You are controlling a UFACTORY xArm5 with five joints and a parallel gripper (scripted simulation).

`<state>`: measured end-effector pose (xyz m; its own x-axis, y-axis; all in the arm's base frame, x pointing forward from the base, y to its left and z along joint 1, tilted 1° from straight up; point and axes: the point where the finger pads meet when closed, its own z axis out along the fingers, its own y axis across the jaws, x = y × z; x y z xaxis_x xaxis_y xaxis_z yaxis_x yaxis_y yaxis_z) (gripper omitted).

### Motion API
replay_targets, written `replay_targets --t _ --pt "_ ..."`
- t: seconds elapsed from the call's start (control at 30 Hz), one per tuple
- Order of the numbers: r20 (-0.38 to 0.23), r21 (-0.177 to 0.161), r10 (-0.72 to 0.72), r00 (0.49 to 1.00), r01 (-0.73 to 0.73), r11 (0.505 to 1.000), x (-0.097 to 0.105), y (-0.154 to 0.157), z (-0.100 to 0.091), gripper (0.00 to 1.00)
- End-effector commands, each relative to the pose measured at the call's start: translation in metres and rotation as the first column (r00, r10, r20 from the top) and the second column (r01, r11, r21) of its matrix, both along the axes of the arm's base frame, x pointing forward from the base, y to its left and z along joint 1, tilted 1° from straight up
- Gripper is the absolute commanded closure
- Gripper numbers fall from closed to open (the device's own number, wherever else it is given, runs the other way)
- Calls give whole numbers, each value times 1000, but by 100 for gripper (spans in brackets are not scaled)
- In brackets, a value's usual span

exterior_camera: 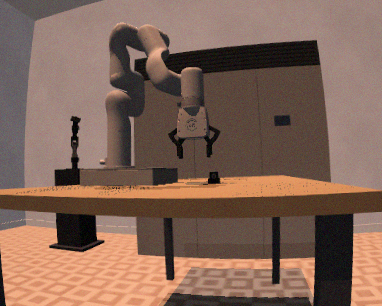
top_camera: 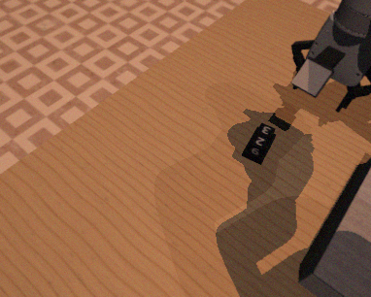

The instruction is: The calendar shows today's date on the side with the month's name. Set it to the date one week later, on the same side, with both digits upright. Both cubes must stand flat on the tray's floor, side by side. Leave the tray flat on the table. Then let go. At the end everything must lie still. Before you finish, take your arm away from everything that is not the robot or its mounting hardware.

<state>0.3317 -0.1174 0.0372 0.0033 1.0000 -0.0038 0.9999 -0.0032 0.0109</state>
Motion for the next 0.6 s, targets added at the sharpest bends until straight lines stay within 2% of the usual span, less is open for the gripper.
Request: replay_targets --t 0.0,0.17,0.3,0.4,0.47,0.53,0.57 --pt "2 -3 150 989 -150 989 4 4 2 0" --pt "0 -4 312 950 -312 950 6 8 3 0" --pt "-1 -6 467 884 -467 884 9 13 4 0" --pt "-1 -6 472 882 -472 882 9 13 4 0" --pt "-2 -7 592 806 -592 806 12 17 5 0" --pt "-3 -7 621 784 -621 784 12 18 5 0" --pt "-3 -8 659 752 -659 752 13 20 6 0"
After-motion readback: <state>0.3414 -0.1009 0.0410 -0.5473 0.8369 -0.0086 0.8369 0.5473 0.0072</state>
